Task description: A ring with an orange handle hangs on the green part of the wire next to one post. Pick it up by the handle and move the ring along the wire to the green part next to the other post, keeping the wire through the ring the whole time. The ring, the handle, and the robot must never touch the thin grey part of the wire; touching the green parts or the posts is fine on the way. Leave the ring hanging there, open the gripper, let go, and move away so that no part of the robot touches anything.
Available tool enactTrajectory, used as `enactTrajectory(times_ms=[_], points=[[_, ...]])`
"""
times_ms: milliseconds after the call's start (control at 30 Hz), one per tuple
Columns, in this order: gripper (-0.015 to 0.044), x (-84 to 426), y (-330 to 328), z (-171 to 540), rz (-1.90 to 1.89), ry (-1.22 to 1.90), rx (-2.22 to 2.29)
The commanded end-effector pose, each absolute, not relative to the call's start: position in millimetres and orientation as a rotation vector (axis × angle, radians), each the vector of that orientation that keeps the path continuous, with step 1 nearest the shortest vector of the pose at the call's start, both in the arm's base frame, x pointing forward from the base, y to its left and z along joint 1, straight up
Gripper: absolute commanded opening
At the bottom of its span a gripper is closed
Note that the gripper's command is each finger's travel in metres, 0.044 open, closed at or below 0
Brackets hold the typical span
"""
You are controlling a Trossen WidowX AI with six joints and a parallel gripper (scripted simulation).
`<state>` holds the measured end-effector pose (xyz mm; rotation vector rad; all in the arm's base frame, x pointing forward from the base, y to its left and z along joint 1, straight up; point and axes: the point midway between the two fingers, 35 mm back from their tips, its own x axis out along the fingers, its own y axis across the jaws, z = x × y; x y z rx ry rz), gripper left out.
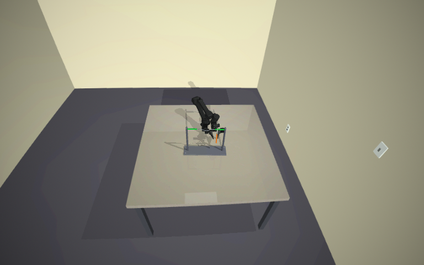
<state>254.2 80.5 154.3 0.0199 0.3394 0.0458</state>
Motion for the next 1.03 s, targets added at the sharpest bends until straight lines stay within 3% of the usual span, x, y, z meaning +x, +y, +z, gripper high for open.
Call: enactTrajectory(times_ms=[0,233,1000], points=[[0.0265,238,81,163,0.047,0.333,0.027],[0.0440,210,75,171,0.048,0.330,0.026],[0.0440,210,75,171,0.048,0.330,0.026]])
